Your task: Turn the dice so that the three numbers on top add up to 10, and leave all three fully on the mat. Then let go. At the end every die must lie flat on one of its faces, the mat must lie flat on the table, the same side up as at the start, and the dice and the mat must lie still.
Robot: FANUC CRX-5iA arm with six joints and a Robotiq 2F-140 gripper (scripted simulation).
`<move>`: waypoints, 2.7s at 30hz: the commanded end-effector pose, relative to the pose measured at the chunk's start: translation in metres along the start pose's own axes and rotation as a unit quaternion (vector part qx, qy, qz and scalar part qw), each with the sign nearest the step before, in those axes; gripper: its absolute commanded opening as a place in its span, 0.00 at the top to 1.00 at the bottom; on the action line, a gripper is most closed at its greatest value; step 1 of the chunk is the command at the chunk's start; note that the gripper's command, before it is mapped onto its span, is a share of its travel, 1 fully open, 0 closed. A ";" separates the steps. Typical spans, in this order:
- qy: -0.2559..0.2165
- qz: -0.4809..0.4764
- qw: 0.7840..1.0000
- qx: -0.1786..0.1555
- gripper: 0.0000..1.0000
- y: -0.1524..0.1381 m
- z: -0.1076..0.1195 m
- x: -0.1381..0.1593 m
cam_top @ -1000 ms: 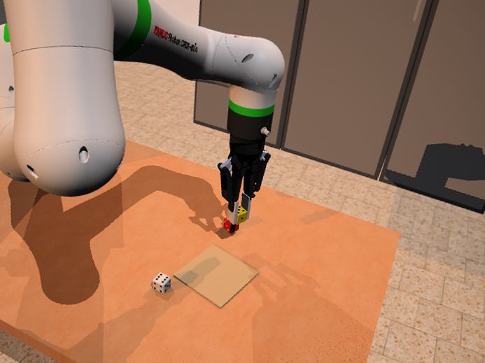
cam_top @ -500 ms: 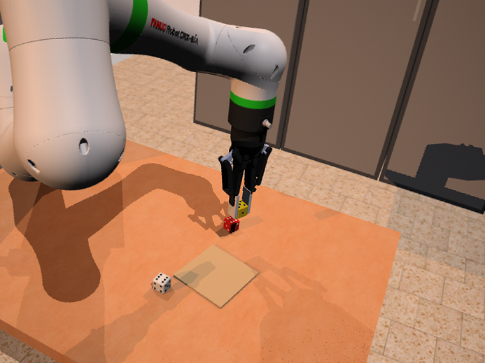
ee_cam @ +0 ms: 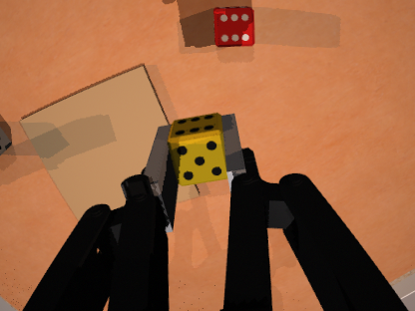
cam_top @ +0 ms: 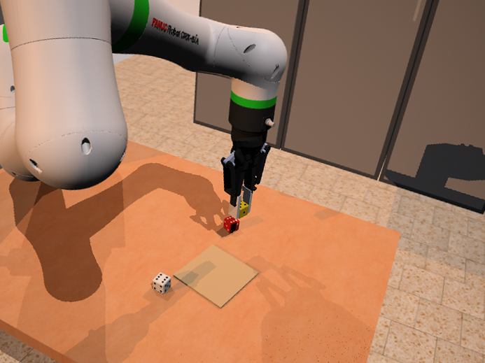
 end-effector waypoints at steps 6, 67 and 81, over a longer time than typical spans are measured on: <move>0.001 0.105 0.995 0.000 0.84 0.003 0.000 0.000; 0.000 0.915 0.404 0.001 0.84 0.032 -0.004 -0.005; 0.000 0.980 0.199 0.001 0.84 0.038 -0.005 -0.007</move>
Point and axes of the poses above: the point where the finger pads meet when closed, its own z axis back along the fingers, its own y axis across the jaws, x = y × z, the point moved 5 cm from there along z, back along the fingers, and after that the axes turned 10 degrees about -z, right-handed, at the moved point
